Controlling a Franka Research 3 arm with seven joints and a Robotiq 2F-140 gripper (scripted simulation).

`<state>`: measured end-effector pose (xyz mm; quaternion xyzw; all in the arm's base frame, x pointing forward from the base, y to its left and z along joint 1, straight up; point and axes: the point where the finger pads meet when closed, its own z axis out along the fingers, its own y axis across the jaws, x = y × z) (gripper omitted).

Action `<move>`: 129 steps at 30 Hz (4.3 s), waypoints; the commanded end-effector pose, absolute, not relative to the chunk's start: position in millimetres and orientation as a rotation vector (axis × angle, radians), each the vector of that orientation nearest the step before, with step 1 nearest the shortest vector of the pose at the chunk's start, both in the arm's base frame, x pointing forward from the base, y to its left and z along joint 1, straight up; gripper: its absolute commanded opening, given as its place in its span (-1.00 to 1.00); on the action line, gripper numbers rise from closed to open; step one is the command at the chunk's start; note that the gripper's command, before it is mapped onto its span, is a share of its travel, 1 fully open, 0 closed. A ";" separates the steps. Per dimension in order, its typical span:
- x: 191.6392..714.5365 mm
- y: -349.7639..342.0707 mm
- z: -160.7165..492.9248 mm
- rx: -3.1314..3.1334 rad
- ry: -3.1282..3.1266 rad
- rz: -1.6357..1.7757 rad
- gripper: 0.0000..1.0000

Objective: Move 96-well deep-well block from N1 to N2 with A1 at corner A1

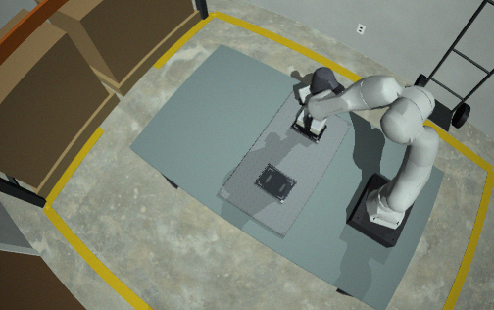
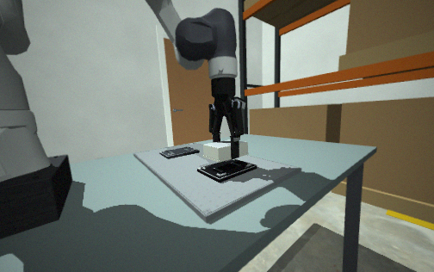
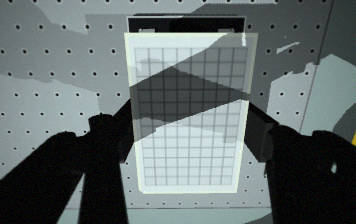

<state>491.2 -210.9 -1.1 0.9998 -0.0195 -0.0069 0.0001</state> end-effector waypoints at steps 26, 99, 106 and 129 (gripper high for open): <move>497.2 -213.5 -27.8 3.138 -0.054 -0.003 0.21; 494.0 -212.5 -36.5 3.138 -0.054 -0.003 0.21; 494.0 -212.5 -37.7 3.138 -0.054 -0.003 0.21; 494.5 -212.7 -38.8 3.138 -0.054 -0.003 0.21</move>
